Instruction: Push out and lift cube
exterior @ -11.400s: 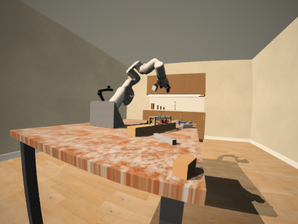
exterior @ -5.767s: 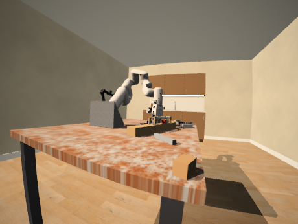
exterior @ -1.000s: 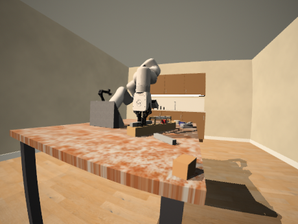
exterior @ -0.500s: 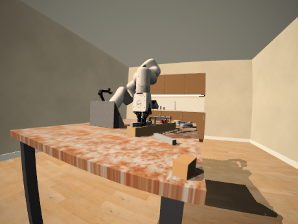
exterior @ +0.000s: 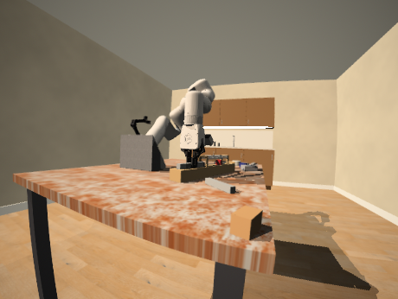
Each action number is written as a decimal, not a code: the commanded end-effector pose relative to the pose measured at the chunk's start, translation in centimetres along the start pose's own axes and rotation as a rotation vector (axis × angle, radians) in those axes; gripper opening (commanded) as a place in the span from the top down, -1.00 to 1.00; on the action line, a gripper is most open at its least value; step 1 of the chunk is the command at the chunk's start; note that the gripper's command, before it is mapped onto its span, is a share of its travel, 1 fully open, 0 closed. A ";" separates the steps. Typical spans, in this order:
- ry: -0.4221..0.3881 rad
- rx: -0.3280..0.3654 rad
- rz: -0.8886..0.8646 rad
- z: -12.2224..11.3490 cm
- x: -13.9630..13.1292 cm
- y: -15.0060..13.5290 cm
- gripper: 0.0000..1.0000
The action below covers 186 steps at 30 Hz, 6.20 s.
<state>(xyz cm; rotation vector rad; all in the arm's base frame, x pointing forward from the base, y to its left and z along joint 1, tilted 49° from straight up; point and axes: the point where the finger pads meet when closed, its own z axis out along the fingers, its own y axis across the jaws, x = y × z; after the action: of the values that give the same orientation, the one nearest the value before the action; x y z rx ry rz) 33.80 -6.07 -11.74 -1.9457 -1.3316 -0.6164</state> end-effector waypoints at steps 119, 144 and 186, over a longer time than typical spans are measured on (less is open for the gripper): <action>-0.005 -0.003 -1.185 -7.2 -4.5 16.0 0.24; -0.005 -0.003 -1.185 -7.2 -4.5 16.0 0.24; -0.004 -0.002 -1.185 2.7 -4.5 16.1 0.24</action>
<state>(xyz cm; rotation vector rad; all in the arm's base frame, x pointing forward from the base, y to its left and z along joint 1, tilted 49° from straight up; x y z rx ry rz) 47.10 -10.57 -20.96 -0.9612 -2.4187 -1.1177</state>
